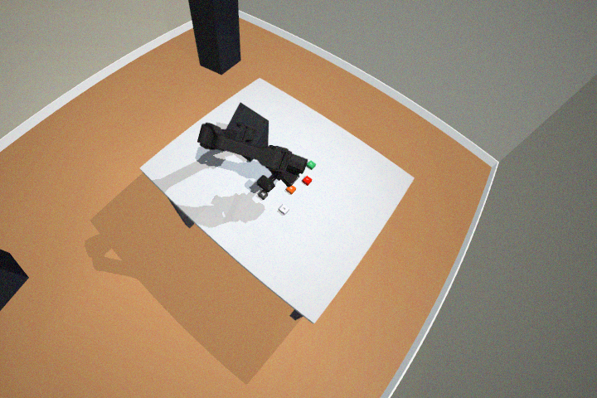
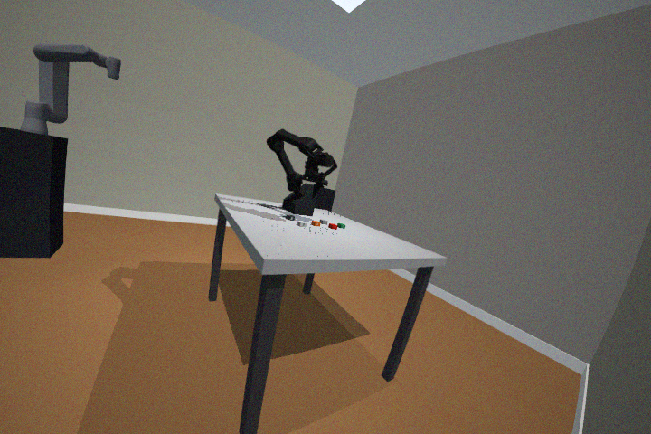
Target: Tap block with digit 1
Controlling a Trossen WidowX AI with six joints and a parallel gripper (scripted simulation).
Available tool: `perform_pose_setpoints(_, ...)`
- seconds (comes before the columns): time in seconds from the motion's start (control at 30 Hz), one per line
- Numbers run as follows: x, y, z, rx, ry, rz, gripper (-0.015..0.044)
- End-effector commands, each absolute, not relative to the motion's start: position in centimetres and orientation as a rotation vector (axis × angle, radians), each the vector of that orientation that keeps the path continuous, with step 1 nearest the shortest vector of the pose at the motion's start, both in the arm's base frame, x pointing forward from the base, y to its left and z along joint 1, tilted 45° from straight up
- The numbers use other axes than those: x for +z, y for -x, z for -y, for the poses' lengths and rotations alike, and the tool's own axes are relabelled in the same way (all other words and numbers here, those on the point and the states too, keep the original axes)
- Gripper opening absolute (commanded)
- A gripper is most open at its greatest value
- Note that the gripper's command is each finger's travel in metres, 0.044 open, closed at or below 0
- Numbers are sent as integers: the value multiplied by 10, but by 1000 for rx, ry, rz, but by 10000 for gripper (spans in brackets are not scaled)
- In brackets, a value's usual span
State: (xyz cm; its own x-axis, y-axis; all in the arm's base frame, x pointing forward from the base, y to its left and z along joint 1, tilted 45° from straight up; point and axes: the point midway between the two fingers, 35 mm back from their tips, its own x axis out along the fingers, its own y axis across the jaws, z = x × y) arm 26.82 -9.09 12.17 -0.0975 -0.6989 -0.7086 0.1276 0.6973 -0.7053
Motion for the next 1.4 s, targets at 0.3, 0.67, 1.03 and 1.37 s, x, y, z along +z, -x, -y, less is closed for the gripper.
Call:
perform_pose_setpoints(0.3,74,-309,52,-739,490,-1525,400)
perform_pose_setpoints(0.67,74,-309,52,-739,490,-1525,400)
perform_pose_setpoints(1.03,22,-277,-7,-730,485,-1528,400)
perform_pose_setpoints(1.37,8,-262,-22,-735,487,-1528,400)
